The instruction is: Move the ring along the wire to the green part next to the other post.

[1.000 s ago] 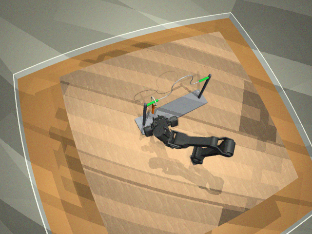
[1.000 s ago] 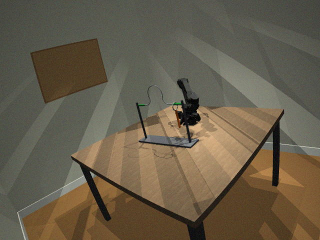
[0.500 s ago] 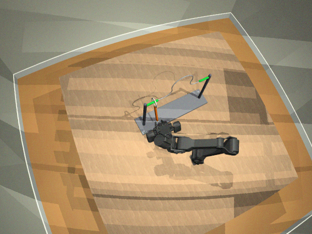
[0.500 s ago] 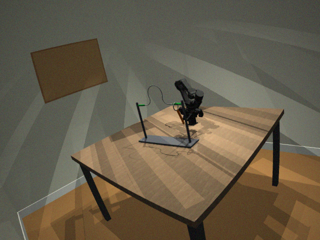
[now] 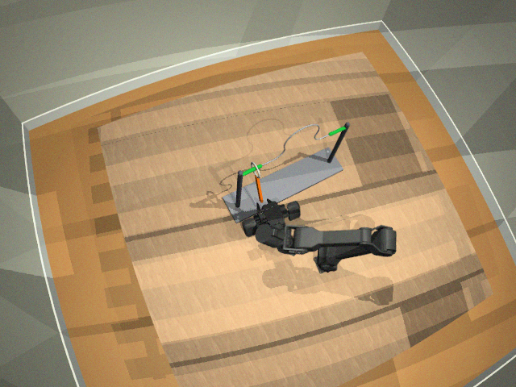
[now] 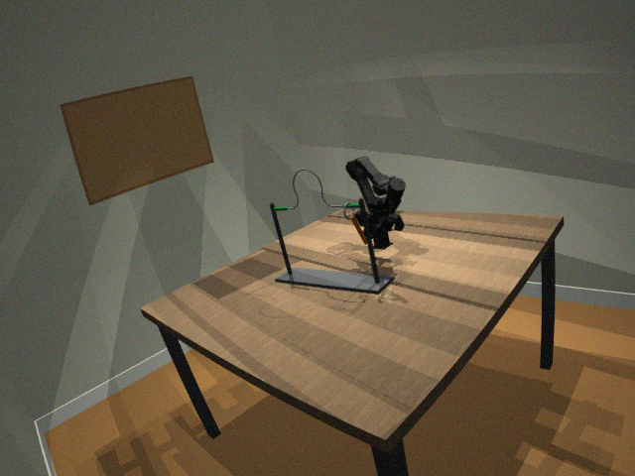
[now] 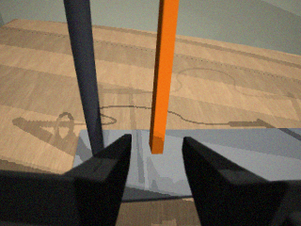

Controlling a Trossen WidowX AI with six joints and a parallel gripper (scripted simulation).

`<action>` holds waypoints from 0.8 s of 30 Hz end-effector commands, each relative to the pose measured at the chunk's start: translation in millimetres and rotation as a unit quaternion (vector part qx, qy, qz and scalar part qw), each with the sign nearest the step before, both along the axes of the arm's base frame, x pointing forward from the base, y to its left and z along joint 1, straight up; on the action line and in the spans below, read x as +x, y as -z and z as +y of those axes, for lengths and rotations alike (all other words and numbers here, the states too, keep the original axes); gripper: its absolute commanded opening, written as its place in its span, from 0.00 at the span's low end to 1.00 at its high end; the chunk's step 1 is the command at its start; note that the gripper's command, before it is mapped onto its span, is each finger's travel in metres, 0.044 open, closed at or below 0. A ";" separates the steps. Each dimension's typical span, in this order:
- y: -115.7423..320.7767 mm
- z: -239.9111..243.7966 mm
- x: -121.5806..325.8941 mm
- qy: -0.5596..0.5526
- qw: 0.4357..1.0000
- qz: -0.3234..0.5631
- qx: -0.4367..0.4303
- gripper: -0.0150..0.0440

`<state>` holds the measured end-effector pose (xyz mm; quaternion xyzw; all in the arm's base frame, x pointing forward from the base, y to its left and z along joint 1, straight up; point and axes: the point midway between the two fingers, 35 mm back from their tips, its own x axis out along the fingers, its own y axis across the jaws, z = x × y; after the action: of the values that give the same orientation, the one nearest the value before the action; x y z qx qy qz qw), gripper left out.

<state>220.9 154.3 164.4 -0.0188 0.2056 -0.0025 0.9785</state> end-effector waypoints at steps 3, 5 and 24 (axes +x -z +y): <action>-0.8 -0.7 0.0 0.003 1.000 -0.002 0.001 0.53; -0.8 -0.7 0.0 0.003 1.000 -0.002 0.001 0.53; -19.4 -1.3 -39.5 -0.002 1.000 -0.004 -0.001 1.00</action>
<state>182.2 153.5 182.1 -0.0217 0.2040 0.0004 0.9787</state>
